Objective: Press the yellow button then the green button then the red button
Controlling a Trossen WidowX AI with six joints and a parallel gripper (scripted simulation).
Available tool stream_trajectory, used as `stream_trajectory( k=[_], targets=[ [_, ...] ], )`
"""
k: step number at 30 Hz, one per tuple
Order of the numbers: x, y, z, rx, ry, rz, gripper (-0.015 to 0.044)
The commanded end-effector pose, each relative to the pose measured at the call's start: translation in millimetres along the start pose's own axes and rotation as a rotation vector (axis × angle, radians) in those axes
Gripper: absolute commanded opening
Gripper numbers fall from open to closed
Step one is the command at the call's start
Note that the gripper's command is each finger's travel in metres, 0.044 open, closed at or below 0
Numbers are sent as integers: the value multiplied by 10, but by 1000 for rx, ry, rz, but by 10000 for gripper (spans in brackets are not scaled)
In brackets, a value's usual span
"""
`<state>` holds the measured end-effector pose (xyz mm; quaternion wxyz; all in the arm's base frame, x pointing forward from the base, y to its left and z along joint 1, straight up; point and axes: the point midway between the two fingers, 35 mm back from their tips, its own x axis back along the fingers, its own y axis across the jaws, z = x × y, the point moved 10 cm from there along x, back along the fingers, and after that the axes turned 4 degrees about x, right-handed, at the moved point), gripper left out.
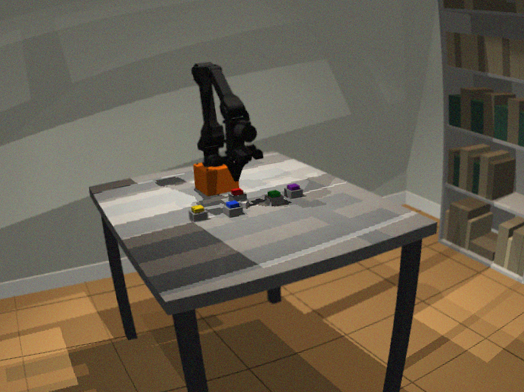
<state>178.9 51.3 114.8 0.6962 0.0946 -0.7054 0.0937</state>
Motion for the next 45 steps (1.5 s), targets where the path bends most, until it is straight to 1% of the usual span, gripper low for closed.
stream_trajectory(
  k=[1, 22, 42, 45],
  targets=[
    [-66, -2, -6, 6, -6, 1, 20],
    [-395, -2, -4, 6, -5, 1, 20],
    [-398, -2, -4, 6, -5, 1, 20],
    [-224, -2, -15, 3, -9, 0, 20]
  ],
)
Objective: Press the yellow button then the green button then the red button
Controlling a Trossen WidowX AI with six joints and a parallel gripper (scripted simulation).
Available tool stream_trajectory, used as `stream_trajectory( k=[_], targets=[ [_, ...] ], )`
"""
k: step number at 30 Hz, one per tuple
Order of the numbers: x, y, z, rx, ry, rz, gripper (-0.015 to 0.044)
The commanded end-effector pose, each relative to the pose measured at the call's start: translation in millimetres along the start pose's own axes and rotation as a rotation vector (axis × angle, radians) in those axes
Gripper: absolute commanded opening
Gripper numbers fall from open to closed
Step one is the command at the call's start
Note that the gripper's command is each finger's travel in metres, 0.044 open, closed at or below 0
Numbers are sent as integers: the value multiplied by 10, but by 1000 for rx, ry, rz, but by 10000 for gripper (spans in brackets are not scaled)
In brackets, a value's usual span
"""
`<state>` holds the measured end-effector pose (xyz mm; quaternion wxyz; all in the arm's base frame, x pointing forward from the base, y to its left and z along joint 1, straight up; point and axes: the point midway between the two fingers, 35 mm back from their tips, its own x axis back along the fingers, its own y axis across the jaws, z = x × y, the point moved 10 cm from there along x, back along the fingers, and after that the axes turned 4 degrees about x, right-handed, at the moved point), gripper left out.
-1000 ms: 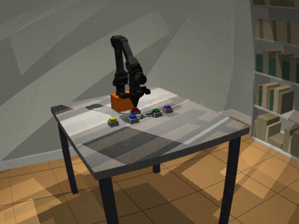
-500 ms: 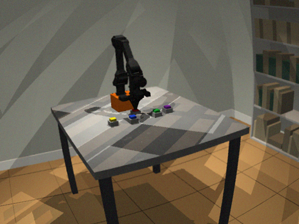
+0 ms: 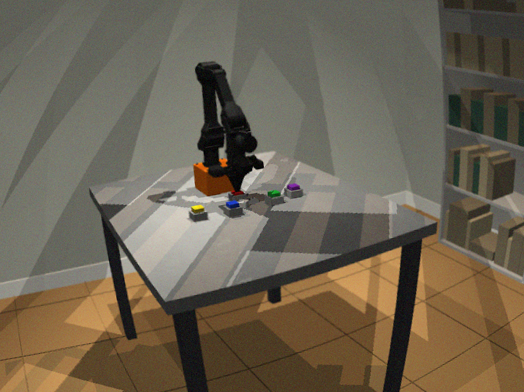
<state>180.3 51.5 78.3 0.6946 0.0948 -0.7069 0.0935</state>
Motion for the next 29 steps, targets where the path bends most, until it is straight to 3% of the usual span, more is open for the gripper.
stream_trajectory(
  k=[1, 6, 11, 20, 29],
  targets=[
    [235, 0, -3, 4, -3, 1, 20],
    [310, 0, 4, 6, -1, 1, 20],
    [492, 337, -298, 6, -4, -3, 151],
    [905, 1598, -677, 6, -7, -14, 387],
    [960, 1825, -667, 6, -7, -16, 400]
  ],
)
